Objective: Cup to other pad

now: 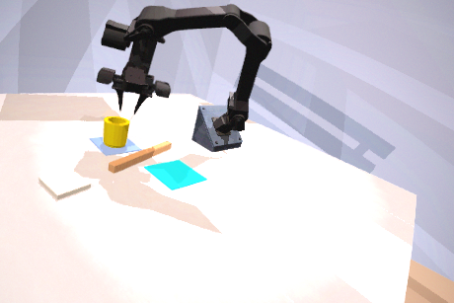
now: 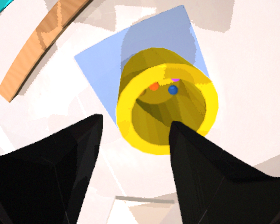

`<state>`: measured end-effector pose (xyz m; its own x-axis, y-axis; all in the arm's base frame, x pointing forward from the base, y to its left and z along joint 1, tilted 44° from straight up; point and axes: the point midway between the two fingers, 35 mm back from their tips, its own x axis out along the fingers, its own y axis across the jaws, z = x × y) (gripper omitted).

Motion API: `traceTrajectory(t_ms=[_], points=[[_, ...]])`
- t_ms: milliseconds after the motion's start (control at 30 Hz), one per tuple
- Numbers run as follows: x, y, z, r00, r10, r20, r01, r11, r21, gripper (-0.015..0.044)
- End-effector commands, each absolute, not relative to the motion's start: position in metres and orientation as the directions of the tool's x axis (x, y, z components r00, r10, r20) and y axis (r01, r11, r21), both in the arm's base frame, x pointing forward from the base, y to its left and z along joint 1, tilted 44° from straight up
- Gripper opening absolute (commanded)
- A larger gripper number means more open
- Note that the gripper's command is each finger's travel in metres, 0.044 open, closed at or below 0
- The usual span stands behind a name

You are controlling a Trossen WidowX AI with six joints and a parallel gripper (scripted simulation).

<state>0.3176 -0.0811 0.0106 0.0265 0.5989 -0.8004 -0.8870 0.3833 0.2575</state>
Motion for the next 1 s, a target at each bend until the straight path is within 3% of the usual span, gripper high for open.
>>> traceTrajectory(t_ms=[0, 967], points=[[0.31, -0.088, 0.002, -0.009, 0.688, -0.726, -0.899, 0.313, 0.308, 0.0167], [0.311, -0.064, -0.024, -0.009, 0.687, -0.726, -0.899, 0.313, 0.307, 0.0167]])
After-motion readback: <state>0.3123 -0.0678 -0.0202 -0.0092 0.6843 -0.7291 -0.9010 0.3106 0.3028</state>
